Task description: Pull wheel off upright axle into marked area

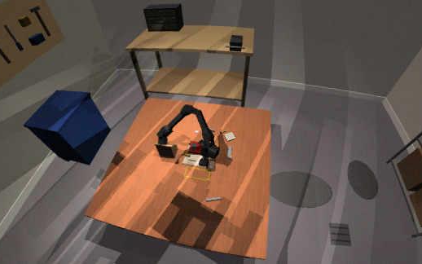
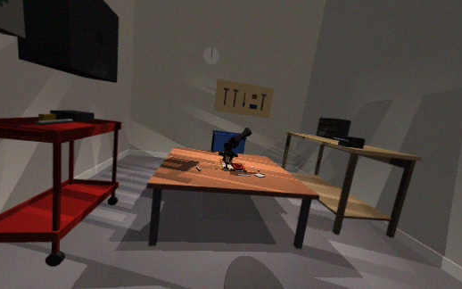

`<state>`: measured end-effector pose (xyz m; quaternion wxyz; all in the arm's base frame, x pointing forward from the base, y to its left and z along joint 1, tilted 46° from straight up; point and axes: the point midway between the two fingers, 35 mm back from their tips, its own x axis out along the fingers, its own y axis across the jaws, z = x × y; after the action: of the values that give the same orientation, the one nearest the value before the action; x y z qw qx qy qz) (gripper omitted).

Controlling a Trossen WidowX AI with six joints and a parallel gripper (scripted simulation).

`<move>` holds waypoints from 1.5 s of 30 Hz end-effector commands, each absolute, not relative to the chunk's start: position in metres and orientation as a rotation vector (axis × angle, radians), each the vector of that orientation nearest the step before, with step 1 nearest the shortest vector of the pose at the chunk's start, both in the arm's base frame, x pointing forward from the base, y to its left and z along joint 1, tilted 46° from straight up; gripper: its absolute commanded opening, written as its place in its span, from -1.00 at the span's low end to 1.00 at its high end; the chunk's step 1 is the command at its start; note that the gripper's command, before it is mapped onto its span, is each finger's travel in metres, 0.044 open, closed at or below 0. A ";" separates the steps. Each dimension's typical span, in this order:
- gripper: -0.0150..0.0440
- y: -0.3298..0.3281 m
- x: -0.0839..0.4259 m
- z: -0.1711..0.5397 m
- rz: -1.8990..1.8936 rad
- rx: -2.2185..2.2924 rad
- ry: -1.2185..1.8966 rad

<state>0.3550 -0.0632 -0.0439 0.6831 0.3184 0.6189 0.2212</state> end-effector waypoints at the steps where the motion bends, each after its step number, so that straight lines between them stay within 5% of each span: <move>1: -0.49 -0.065 0.355 -0.042 0.495 0.709 1.387; 45: -0.49 -0.100 0.341 -0.023 0.488 0.720 1.387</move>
<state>0.3458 -0.0955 -0.0154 0.6850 0.3221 0.6162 0.2176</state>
